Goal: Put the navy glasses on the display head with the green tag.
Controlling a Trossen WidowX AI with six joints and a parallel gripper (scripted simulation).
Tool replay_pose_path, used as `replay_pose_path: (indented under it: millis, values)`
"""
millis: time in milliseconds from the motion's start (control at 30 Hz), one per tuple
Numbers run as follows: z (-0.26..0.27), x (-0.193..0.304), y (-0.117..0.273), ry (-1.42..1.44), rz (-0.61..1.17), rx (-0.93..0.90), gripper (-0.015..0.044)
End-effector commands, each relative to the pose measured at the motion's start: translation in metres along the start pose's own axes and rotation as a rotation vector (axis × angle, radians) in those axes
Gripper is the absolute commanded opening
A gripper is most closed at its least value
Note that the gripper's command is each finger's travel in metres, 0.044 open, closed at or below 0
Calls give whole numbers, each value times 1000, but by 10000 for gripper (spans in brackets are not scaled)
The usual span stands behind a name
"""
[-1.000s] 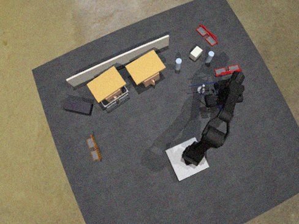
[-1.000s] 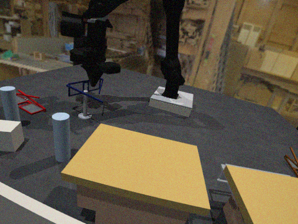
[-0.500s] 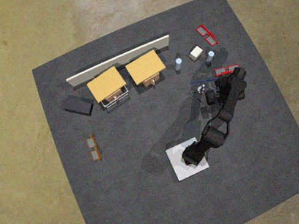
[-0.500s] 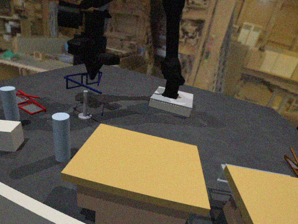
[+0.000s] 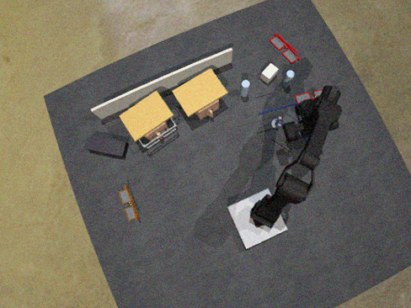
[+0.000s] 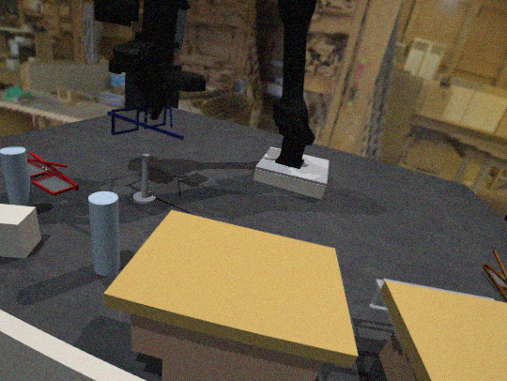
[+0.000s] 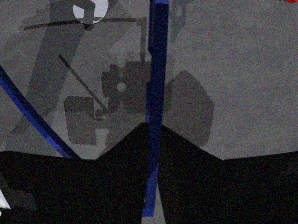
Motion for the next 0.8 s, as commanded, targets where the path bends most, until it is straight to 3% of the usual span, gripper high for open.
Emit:
replay_pose_path:
  millis: [0,767]
  values:
    - [1,-14,0,166,4,-4,0]
    - [20,-95,1,1143,-5,-4,0]
Point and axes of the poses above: the point midway between the two fingers, 35 mm back from their tips, its own y axis back along the fingers, its own z axis across the jaws, x = y × z, the point moved 2 cm from there along y, back along the fingers, and after that the axes turned 4 degrees about y, right-handed, at the moved point
